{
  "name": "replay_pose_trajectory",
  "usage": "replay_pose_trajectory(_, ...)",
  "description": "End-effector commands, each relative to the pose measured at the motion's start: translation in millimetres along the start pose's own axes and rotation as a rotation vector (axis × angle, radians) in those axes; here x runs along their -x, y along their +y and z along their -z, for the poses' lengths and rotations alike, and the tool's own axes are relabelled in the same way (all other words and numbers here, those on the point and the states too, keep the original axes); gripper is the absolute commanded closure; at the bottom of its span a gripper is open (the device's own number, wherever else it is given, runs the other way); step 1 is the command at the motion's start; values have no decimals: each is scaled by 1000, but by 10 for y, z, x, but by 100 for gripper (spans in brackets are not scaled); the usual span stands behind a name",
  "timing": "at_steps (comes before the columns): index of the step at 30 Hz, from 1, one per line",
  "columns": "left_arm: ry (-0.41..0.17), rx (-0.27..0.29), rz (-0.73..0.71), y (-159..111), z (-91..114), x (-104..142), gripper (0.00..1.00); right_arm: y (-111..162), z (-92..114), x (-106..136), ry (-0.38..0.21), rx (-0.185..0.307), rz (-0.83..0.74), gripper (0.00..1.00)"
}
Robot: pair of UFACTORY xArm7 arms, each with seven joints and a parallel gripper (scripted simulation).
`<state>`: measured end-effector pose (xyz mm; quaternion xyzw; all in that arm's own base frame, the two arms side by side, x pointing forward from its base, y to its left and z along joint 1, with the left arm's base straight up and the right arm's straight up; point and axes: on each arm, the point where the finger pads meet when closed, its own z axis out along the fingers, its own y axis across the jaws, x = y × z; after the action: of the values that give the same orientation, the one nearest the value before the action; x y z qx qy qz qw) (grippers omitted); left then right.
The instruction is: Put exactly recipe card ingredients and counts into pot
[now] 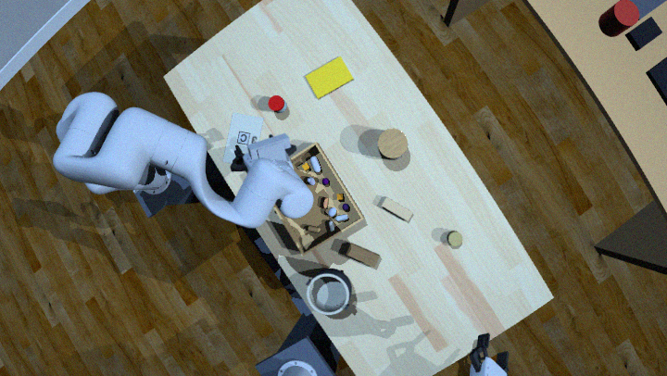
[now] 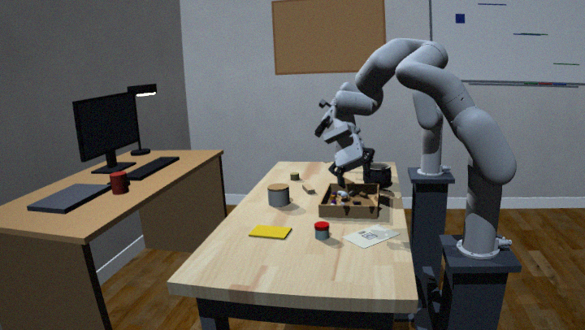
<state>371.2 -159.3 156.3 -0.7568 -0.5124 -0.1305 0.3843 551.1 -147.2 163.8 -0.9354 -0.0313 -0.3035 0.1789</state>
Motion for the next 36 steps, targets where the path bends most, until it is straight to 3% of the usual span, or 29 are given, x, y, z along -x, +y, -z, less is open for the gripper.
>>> replay_pose_trajectory(1, -57, 141, -176, 108, 195, 179, 0, 132, 152, 30, -5, 17, -35, 0)
replay_pose_trajectory(9, -123, 351, -459, 259, 522, 482, 0, 370, 422, 129, -15, 50, -105, 0)
replay_pose_trajectory(11, -123, 351, -459, 259, 522, 482, 0, 370, 422, 129, -15, 50, -105, 0)
replay_pose_trajectory(13, -153, 446, -585, 326, 667, 617, 0, 466, 538, 179, -20, 64, -136, 0)
replay_pose_trajectory(26, -259, 782, -1036, 559, 1178, 1093, 0, 803, 984, 407, -40, 122, -256, 0)
replay_pose_trajectory(28, -259, 782, -1036, 559, 1178, 1093, 0, 803, 984, 407, -40, 122, -256, 0)
replay_pose_trajectory(32, -276, 837, -1110, 597, 1260, 1171, 0, 926, 1167, 516, -49, 147, -306, 0)
replay_pose_trajectory(36, -278, 845, -1121, 603, 1272, 1182, 0, 1014, 1308, 606, -56, 166, -346, 0)
